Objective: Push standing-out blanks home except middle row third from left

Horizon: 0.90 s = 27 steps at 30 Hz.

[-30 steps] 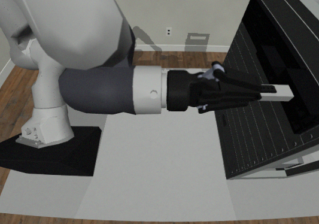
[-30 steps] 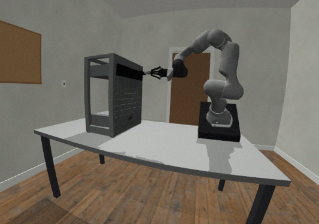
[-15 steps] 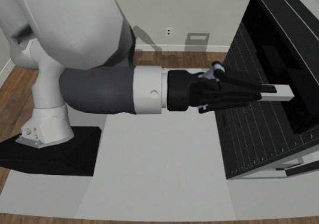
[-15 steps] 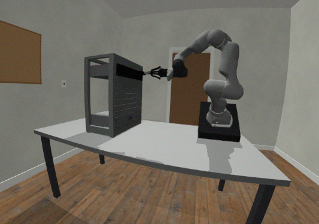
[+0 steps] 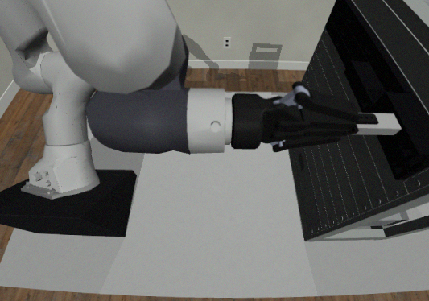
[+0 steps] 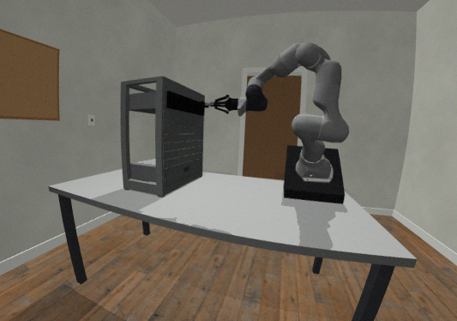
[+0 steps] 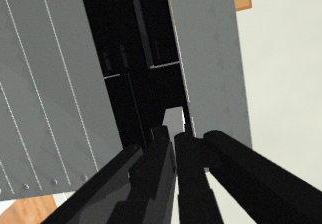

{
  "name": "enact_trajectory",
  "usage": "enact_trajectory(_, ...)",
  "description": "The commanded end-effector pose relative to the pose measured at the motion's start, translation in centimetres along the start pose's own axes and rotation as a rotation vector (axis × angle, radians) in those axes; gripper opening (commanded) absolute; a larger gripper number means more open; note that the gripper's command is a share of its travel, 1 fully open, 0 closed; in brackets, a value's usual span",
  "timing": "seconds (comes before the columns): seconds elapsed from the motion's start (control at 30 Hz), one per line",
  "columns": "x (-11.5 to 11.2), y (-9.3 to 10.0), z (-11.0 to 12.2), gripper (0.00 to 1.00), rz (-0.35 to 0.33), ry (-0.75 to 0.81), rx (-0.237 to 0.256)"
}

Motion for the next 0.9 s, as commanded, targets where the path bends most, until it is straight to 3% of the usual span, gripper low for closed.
enact_trajectory(0.0, -0.1, -0.1, -0.1, 0.00, -0.004, 0.002, 0.001)
enact_trajectory(0.87, -0.4, -1.6, -0.1, 0.00, -0.004, 0.002, 0.001)
Point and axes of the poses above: the point where the finger pads meet when closed, its own y axis back along the fingers, its own z axis across the jaws, x = y × z, the point moved 9 cm from there along y, back along the fingers, and after that the axes turned 9 degrees about -y, right-handed, at the moved point
